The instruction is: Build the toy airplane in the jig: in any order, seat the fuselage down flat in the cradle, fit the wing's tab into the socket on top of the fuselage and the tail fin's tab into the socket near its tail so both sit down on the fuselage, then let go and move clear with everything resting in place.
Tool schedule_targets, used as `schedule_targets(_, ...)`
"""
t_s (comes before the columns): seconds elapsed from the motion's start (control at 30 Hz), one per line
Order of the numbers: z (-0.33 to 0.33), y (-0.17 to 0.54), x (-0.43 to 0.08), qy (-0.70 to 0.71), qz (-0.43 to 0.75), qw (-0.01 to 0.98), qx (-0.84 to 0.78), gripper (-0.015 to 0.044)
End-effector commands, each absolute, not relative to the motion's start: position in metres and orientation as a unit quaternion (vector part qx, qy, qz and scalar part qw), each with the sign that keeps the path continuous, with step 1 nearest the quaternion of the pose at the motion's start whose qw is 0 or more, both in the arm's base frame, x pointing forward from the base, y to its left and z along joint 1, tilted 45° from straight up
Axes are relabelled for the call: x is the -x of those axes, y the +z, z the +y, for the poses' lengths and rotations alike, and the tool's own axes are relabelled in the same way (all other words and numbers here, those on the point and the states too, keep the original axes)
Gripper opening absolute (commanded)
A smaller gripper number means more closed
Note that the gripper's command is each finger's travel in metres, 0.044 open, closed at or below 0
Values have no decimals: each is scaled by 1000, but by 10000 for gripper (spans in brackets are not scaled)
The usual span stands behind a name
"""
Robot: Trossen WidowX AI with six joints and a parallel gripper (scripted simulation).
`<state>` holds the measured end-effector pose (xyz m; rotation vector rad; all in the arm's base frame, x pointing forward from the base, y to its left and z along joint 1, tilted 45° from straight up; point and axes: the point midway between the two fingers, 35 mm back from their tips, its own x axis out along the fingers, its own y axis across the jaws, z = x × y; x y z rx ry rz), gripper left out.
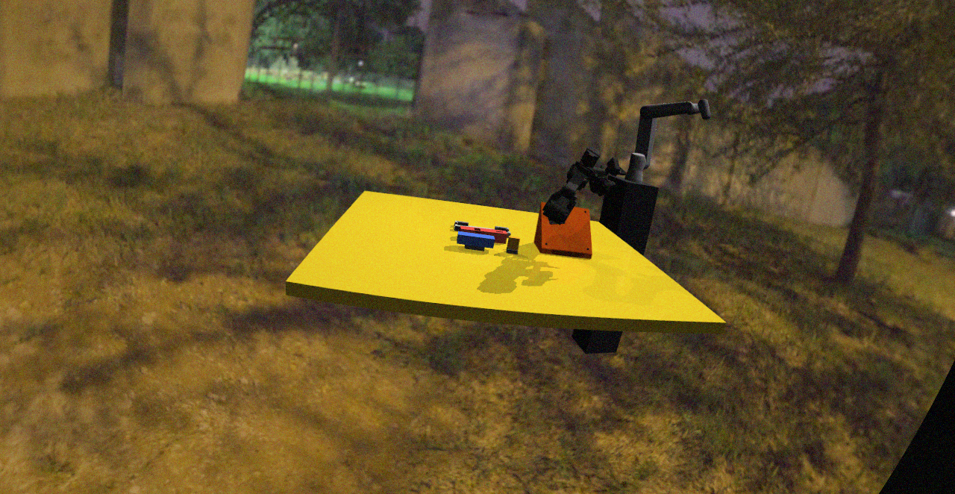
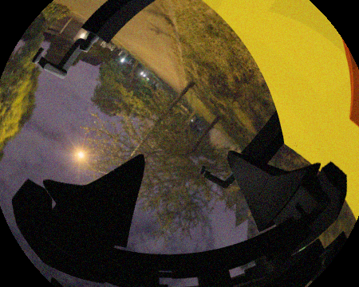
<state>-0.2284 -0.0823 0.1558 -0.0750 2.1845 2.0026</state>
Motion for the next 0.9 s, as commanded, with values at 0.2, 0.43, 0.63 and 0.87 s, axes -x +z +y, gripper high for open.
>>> schedule_targets(0.2,-154,140,211,794,576,6,194,440)
schedule_targets(0.43,-242,106,138,864,259,-185,390,440)
schedule_targets(0.63,-279,76,48,799,-25,-365,476,440)
schedule_targets(0.87,-273,50,-57,617,-299,-538,491,440)
